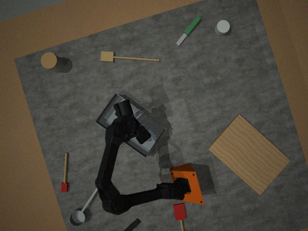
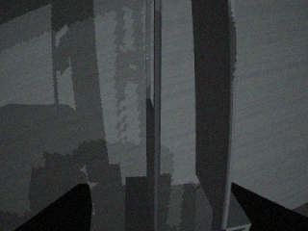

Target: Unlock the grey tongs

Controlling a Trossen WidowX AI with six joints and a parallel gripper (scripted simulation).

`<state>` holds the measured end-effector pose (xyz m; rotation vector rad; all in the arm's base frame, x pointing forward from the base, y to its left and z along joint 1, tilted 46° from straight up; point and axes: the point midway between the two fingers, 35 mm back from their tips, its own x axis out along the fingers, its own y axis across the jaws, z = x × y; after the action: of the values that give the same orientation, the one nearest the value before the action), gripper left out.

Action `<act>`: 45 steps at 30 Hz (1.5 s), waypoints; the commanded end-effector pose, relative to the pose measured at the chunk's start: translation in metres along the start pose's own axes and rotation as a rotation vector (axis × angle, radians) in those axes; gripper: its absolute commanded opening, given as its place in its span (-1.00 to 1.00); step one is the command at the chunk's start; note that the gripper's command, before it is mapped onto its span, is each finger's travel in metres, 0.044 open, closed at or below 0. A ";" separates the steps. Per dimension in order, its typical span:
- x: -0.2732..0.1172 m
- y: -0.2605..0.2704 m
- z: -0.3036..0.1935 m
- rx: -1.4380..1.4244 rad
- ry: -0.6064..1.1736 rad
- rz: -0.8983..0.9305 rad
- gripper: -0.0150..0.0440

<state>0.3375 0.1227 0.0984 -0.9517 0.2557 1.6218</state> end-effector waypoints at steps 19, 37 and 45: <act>0.000 0.000 0.000 -0.001 0.000 0.000 -0.74; -0.097 0.001 -0.001 0.008 0.000 0.002 -1.00; -0.094 0.001 -0.001 0.020 -0.004 0.005 -1.00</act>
<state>0.3358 0.0543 0.1634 -0.9382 0.2651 1.6242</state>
